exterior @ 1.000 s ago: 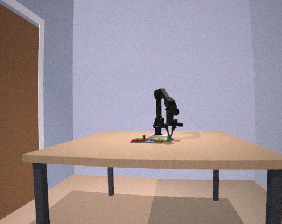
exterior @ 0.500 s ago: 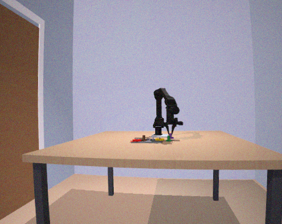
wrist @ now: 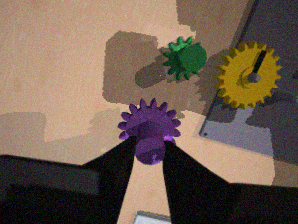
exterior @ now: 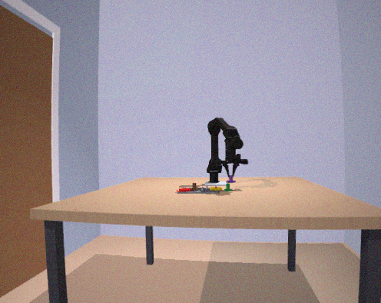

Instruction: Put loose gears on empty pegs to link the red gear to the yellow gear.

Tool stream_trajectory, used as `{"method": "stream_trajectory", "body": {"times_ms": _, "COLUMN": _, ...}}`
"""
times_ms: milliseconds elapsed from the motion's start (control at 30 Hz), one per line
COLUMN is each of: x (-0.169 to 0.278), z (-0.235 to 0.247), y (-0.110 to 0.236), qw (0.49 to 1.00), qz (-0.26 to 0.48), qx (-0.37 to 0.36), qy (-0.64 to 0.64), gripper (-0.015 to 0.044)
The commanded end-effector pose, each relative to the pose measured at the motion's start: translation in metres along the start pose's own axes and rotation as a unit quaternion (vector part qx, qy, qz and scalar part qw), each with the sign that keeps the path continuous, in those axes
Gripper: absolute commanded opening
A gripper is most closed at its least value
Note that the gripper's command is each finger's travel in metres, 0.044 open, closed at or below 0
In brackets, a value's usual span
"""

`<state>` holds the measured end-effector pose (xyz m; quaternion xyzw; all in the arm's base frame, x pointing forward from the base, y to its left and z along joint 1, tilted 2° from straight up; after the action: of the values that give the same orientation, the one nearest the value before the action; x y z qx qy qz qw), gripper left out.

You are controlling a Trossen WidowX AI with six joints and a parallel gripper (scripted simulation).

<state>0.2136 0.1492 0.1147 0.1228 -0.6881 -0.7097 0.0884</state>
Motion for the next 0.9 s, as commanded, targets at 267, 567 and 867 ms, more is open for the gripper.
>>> {"method": "stream_trajectory", "body": {"times_ms": 267, "x": -0.002, "z": 0.002, "y": 0.026, "qw": 1.000, "qz": -0.003, "qx": -0.001, "qy": -0.002, "gripper": 0.0000}}
{"method": "stream_trajectory", "body": {"times_ms": 567, "x": -0.002, "z": 0.002, "y": 0.045, "qw": 1.000, "qz": -0.003, "qx": -0.001, "qy": -0.002, "gripper": 0.0000}}
{"method": "stream_trajectory", "body": {"times_ms": 867, "x": -0.001, "z": 0.003, "y": 0.063, "qw": 1.000, "qz": -0.003, "qx": -0.001, "qy": -0.002, "gripper": 0.0000}}
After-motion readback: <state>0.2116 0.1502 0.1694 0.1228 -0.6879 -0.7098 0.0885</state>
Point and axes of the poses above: the point midway between the two fingers, 35 mm back from their tips, its own y axis back along the fingers, its own z axis across the jaws, x = y × z, the point moved 1 cm from there along y, back along the fingers, and after that the axes turned 1 degree about -y, right-handed, at the moved point
